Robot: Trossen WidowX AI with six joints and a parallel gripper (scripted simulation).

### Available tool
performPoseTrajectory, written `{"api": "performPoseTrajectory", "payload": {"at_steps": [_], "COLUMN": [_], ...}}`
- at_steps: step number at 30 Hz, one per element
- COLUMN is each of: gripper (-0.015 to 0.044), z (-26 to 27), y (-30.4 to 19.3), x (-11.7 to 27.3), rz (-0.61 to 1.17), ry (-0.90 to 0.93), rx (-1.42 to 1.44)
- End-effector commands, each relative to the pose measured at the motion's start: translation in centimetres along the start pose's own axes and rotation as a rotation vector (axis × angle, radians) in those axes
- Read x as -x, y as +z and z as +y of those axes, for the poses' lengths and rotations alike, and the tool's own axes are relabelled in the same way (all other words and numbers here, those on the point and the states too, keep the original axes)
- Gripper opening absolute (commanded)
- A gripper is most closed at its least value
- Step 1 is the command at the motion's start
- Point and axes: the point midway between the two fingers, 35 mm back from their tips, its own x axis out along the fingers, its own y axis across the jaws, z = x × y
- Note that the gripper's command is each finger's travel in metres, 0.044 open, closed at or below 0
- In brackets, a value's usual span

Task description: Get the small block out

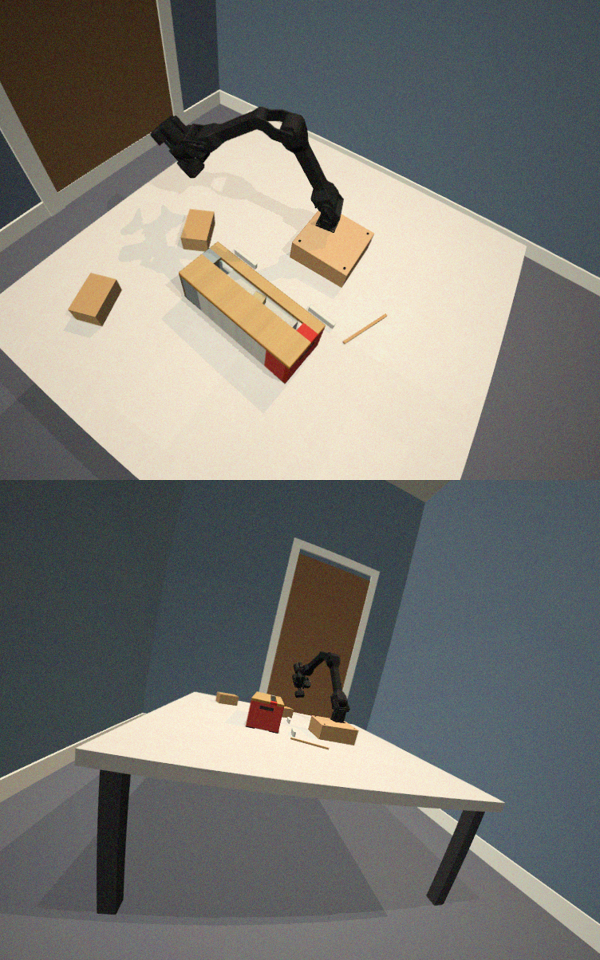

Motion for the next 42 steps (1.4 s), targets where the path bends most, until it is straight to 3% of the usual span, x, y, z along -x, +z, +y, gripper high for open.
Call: {"api": "performPoseTrajectory", "payload": {"at_steps": [1,9,18,23,29,36,42], "gripper": [0.04,0.04,0.04,0.04,0.04,0.04,0.04], "z": [-1.3,-6.0,-12.2,-14.1,-17.6,-24.0,-24.8], "y": [-5.0,-13.4,-17.4,-19.7,-19.8,-16.7,-16.1], "x": [3.7,12.8,23.1,27.9,31.9,38.9,39.8], "rz": [0.153,0.466,0.77,0.875,0.986,1.135,1.15], "ry": [-0.06,-0.194,-0.35,-0.31,-0.419,-0.738,-0.785], "rx": [0.144,0.448,0.735,0.879,0.98,1.134,1.152]}}
